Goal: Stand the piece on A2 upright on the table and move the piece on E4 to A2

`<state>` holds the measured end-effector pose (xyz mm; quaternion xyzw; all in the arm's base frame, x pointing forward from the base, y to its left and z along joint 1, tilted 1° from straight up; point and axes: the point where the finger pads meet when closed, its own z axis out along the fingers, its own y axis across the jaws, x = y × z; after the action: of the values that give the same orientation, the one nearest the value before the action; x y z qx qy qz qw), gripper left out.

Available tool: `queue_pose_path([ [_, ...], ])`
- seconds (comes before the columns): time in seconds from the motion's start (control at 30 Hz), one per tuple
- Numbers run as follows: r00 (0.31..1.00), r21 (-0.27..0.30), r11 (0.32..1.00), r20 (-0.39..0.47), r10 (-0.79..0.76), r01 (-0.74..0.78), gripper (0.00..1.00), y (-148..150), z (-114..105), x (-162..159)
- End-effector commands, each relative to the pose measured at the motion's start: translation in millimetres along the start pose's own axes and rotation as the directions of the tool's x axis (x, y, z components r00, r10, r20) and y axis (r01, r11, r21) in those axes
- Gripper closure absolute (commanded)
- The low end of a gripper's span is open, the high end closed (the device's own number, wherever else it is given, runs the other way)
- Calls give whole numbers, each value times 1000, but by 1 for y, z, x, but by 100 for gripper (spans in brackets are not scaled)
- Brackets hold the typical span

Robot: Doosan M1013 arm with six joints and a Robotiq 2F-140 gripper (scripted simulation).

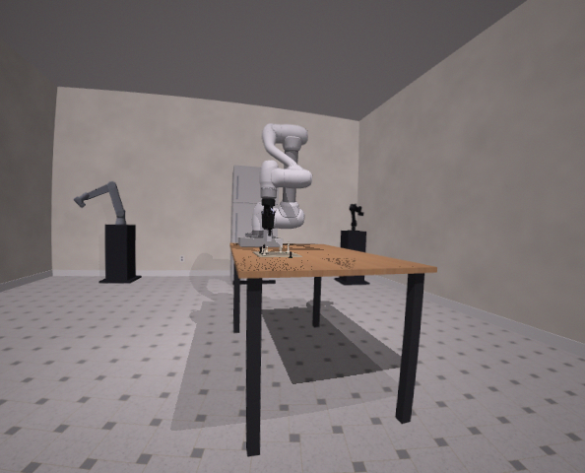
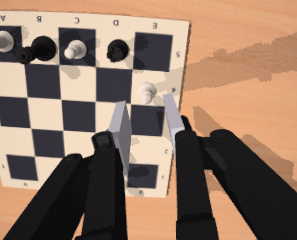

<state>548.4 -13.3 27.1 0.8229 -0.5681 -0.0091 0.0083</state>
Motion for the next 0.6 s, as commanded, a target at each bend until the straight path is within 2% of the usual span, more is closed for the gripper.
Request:
queue_pose_path([
  [0.0, 1000, 0, 1000, 0, 0, 0, 80, 0, 5, 0],
  [0.57, 1000, 0, 1000, 0, 0, 0, 80, 1, 20, 0],
])
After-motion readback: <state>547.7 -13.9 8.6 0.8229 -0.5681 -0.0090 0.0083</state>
